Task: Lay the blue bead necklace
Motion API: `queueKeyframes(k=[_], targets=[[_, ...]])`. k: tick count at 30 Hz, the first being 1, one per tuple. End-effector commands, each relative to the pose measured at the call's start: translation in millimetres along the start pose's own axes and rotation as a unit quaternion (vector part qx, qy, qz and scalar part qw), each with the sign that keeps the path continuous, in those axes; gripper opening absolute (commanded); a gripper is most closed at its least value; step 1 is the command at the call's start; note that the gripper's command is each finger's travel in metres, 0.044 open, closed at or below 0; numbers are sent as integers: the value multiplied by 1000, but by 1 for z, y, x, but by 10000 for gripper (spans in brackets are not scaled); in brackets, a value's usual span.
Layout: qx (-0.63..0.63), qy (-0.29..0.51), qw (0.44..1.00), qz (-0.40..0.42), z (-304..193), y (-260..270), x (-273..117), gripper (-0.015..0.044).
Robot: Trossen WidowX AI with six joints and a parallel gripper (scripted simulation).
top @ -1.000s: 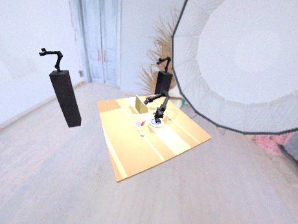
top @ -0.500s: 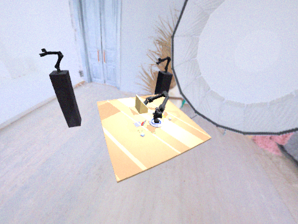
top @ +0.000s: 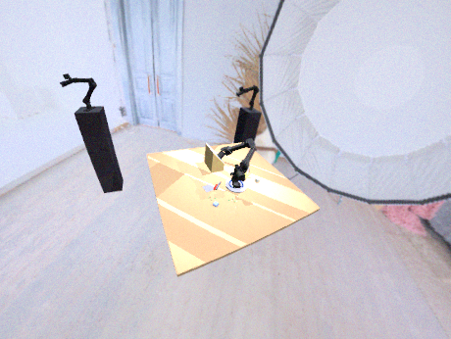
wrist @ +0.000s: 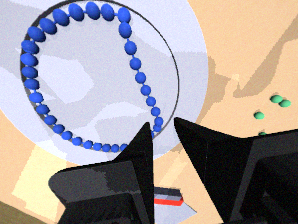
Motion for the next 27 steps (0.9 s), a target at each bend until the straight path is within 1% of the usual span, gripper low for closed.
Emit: queueKeyframes(k=[1,5,9,10,27], targets=[[4,-3,1000,3,0,2,8,120],[4,-3,1000,3,0,2,10,120],[1,0,1000,2,0,1,7,15],[1,0,1000,2,0,1,7,0],[1,0,1000,2,0,1,7,0]])
Point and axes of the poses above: the point midway between the two fingers, 35 mm back from their tips, its own x axis out along the fingers, its own y axis across the jaws, z = x × y, the point moved 3 cm from there along -x, back along the fingers, and after that the axes turned 14 degrees about -x, right-handed, at the moved point
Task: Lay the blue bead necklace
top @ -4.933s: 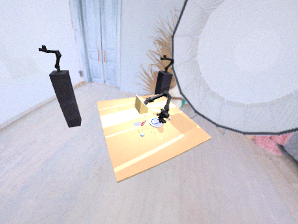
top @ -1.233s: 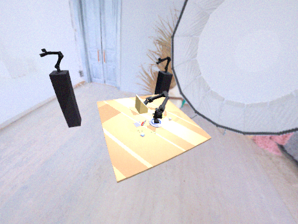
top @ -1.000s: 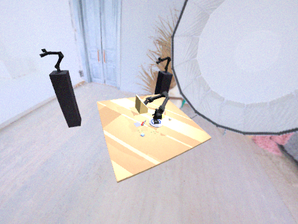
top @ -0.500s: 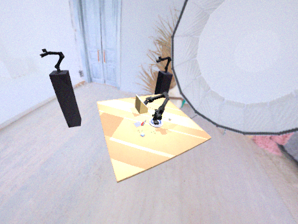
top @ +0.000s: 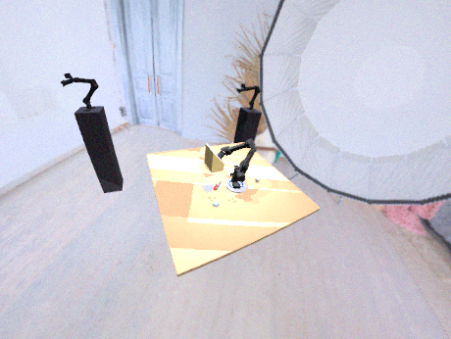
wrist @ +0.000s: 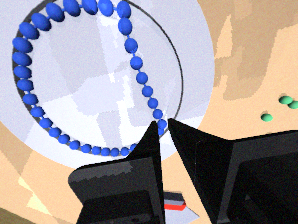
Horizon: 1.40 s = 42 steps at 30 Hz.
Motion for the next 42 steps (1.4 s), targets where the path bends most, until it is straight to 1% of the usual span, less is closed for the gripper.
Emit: queueKeyframes(k=[1,31,40,42], targets=[[0,0,1000,0,0,0,0,0],[2,-2,1000,1,-4,-5,-6,0],[2,-2,1000,1,-4,-5,3,0],[0,-1,1000,0,-4,-6,-1,53]])
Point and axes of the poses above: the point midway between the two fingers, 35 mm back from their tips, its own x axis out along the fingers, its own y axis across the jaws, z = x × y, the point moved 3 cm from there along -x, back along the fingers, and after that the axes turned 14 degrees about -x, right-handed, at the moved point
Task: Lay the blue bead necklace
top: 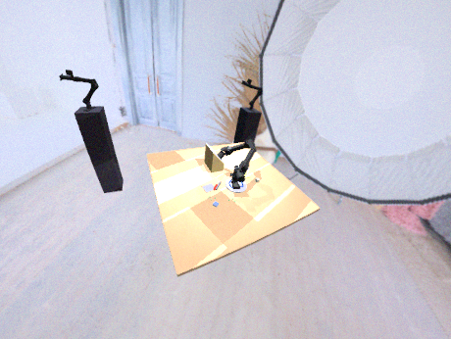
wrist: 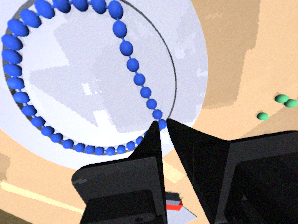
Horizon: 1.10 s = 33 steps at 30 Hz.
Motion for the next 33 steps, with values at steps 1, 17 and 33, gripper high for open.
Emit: queueKeyframes(k=[1,17,33], targets=[[0,0,1000,-1,0,0,-1,79],[2,-1,1000,0,0,0,-6,440],[2,-2,1000,0,0,0,-6,440]])
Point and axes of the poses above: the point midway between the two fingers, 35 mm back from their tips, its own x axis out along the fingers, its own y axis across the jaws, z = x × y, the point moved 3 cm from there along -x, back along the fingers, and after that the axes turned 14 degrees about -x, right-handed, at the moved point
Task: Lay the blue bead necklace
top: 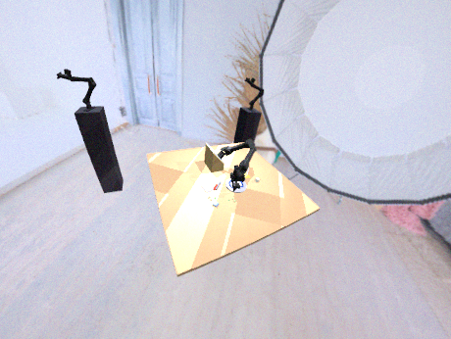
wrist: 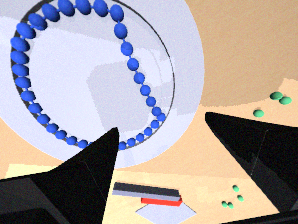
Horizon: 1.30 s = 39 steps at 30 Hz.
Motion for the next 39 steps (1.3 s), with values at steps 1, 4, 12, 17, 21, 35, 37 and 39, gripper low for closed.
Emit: queueKeyframes(k=[1,4,12,17,21,35,37,39], targets=[[-1,-1,1000,0,0,0,0,440],[75,-1,997,0,1,0,-2,361],[464,0,886,0,4,0,-11,151],[672,0,741,0,7,0,-17,120],[792,0,611,0,8,0,-22,120],[969,0,248,0,12,0,-31,120],[980,0,201,0,12,0,-32,120],[981,0,196,0,12,0,-32,120]])
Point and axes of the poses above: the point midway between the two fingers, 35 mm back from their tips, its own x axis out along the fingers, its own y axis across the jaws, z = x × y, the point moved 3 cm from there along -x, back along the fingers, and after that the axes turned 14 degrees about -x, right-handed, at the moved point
